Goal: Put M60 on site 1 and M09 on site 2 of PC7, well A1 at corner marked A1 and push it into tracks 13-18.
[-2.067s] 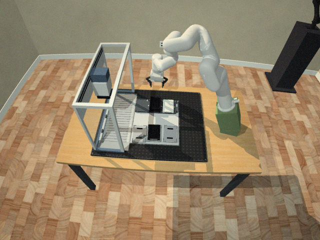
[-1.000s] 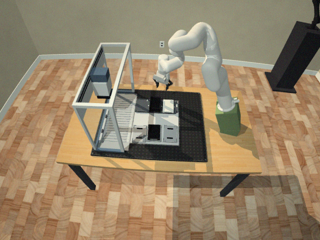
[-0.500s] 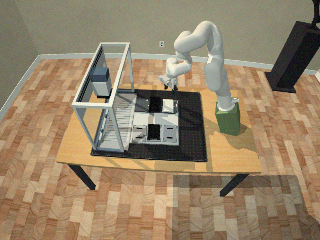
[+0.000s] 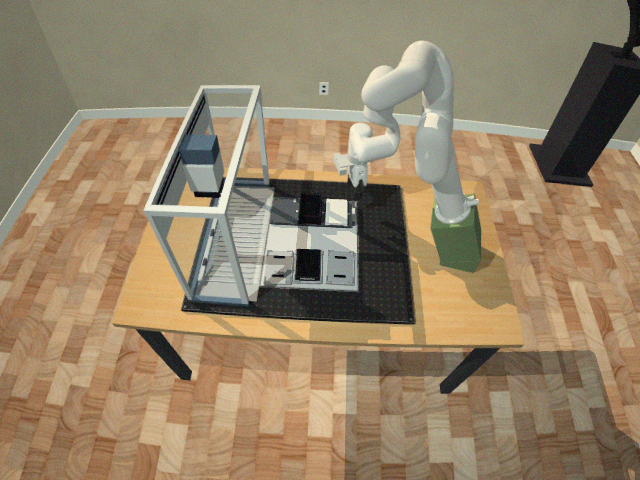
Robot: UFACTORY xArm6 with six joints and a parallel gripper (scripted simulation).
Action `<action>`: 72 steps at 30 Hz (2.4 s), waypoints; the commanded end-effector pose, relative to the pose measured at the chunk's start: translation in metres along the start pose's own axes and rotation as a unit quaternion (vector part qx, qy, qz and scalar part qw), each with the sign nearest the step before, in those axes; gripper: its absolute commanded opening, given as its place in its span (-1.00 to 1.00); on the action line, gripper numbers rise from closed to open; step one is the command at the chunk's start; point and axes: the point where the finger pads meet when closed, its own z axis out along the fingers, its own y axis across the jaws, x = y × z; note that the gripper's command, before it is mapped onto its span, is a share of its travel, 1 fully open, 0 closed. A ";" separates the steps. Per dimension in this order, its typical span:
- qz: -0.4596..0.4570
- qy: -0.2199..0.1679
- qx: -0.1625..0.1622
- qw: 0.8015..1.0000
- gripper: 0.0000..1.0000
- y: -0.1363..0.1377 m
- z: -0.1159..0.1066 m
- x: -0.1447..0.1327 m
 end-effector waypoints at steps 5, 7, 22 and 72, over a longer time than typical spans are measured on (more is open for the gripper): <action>0.098 0.003 -0.005 0.995 0.63 -0.022 -0.001 -0.017; 0.131 0.003 -0.005 0.991 0.63 -0.030 -0.001 -0.024; 0.149 0.003 -0.005 0.989 0.63 -0.030 -0.001 -0.024; 0.149 0.003 -0.004 0.989 0.63 -0.030 0.072 -0.024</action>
